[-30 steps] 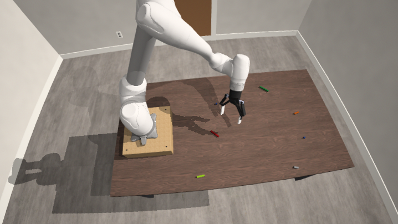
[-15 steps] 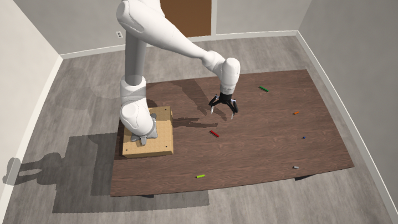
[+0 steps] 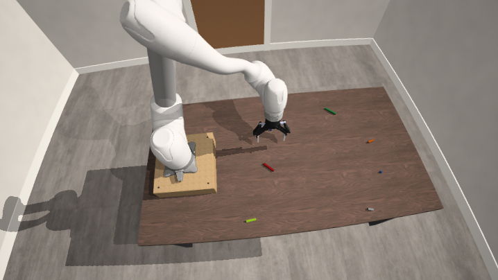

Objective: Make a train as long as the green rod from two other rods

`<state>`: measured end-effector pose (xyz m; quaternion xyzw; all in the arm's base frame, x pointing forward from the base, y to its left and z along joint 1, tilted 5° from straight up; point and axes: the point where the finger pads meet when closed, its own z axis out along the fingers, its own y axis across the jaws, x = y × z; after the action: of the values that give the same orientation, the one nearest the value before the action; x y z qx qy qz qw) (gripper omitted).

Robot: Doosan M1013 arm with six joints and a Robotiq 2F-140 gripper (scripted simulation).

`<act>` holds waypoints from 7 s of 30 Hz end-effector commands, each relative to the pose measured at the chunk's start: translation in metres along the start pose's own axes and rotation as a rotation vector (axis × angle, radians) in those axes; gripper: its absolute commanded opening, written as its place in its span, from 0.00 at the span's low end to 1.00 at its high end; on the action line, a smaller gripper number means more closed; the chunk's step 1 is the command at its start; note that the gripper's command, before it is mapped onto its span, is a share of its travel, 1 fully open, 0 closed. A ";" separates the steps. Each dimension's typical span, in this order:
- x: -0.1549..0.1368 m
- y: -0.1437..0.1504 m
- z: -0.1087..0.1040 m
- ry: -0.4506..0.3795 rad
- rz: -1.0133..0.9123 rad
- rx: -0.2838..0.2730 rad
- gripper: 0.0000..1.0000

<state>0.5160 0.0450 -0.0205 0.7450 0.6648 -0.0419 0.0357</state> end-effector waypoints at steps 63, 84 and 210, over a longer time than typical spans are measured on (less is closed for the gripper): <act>0.003 -0.004 0.000 0.029 -0.045 -0.010 1.00; 0.003 -0.004 0.000 0.029 -0.045 -0.010 1.00; -0.334 0.532 0.005 0.016 3.097 0.044 1.00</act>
<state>1.0068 -0.3456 0.0096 0.6817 -0.7304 0.0292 0.0289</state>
